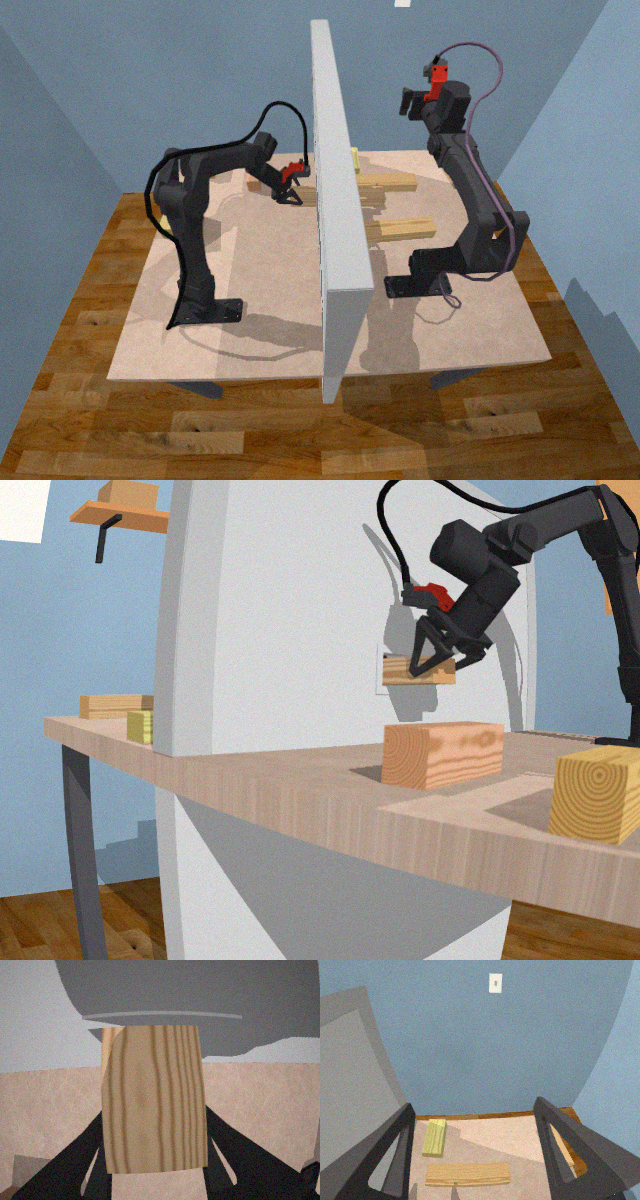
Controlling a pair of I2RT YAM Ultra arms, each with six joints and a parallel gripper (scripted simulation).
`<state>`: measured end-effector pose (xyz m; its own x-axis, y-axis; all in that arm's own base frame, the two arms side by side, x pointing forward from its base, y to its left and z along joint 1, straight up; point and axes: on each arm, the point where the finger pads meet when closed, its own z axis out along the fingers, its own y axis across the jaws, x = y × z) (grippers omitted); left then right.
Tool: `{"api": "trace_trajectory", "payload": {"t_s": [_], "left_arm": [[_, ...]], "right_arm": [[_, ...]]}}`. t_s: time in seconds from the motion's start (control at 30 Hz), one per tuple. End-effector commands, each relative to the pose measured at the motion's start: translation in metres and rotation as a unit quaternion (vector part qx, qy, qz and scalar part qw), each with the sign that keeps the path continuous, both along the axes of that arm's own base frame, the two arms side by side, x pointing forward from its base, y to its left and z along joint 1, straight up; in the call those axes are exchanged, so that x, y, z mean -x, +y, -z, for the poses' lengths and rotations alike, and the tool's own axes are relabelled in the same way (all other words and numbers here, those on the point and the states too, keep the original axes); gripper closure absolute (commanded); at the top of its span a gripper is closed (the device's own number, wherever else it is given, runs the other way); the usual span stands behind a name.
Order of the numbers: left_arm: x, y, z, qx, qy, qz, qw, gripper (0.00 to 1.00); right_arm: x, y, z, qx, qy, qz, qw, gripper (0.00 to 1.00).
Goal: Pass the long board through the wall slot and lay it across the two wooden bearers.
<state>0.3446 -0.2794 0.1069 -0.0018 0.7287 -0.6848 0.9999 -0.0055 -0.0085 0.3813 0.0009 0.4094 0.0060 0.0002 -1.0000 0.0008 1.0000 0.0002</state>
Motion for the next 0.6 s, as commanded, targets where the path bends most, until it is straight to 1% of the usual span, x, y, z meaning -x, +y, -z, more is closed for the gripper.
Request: {"api": "trace_trajectory", "payload": {"t_s": [0.0, 0.1, 0.13, 0.43, 0.47, 0.53, 0.57], "left_arm": [[-0.005, -0.023, -0.056, 0.068, -0.050, 0.020, 0.996, 1.00], [-0.005, -0.023, -0.056, 0.068, -0.050, 0.020, 0.996, 1.00], [-0.007, -0.021, -0.027, 0.036, -0.030, 0.014, 0.999, 1.00], [-0.007, -0.021, -0.027, 0.036, -0.030, 0.014, 0.999, 1.00], [-0.007, -0.021, -0.027, 0.036, -0.030, 0.014, 0.999, 1.00], [-0.007, -0.021, -0.027, 0.036, -0.030, 0.014, 0.999, 1.00], [-0.007, -0.021, -0.027, 0.036, -0.030, 0.014, 0.999, 1.00]], "right_arm": [[0.008, -0.002, -0.011, 0.000, -0.016, 0.001, 1.000, 0.00], [0.008, -0.002, -0.011, 0.000, -0.016, 0.001, 1.000, 0.00], [0.008, -0.002, -0.011, 0.000, -0.016, 0.001, 1.000, 0.25], [0.008, -0.003, -0.011, 0.000, -0.016, 0.001, 1.000, 0.25], [-0.014, 0.013, 0.053, 0.023, 0.076, -0.028, 0.996, 0.25], [-0.013, 0.025, 0.048, 0.072, 0.087, -0.066, 0.991, 0.25], [-0.013, 0.034, 0.054, 0.103, 0.102, -0.092, 0.985, 0.25]]}}
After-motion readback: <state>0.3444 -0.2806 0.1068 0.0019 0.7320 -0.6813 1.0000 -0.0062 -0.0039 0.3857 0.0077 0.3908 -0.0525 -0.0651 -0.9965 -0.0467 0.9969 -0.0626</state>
